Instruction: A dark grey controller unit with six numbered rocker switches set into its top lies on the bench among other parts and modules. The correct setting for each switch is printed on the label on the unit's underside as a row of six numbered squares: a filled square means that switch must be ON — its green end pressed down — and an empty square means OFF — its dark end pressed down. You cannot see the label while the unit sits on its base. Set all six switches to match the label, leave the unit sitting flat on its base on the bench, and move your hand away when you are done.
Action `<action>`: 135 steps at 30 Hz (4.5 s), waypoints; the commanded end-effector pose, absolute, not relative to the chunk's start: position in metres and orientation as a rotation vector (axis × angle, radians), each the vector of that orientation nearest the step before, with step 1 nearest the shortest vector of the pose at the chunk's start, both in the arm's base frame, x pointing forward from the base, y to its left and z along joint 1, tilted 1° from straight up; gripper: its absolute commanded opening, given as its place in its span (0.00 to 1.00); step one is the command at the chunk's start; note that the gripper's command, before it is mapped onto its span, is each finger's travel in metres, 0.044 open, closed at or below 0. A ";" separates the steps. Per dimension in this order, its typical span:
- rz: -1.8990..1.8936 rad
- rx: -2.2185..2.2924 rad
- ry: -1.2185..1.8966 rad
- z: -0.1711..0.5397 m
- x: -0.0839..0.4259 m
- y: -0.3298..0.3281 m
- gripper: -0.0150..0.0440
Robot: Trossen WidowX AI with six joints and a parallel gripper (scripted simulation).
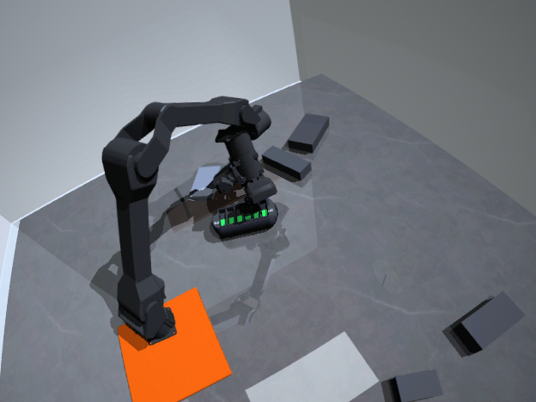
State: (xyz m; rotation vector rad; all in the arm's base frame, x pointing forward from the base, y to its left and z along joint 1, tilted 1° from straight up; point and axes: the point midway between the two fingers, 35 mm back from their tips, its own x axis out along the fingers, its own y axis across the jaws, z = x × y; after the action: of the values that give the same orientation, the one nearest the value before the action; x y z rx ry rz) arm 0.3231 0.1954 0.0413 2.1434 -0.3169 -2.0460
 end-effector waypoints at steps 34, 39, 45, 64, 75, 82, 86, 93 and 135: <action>-2.088 2.142 -0.328 0.096 0.314 0.227 0.25; -2.150 2.192 -0.307 0.103 0.306 0.210 0.25; -2.217 2.262 -0.279 0.109 0.292 0.190 0.25; -2.383 2.487 -0.142 0.103 0.235 0.135 0.25; -2.435 2.620 -0.038 0.085 0.200 0.113 0.25; -2.435 2.622 -0.036 0.079 0.200 0.113 0.25; -2.435 2.622 -0.036 0.072 0.200 0.113 0.25; -2.435 2.622 -0.036 0.061 0.201 0.113 0.25; -2.436 2.622 -0.036 0.031 0.203 0.119 0.25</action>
State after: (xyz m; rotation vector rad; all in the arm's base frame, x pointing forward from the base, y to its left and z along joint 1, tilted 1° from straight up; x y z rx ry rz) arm 0.2004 0.1172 0.0300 2.6120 -0.0350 -2.4398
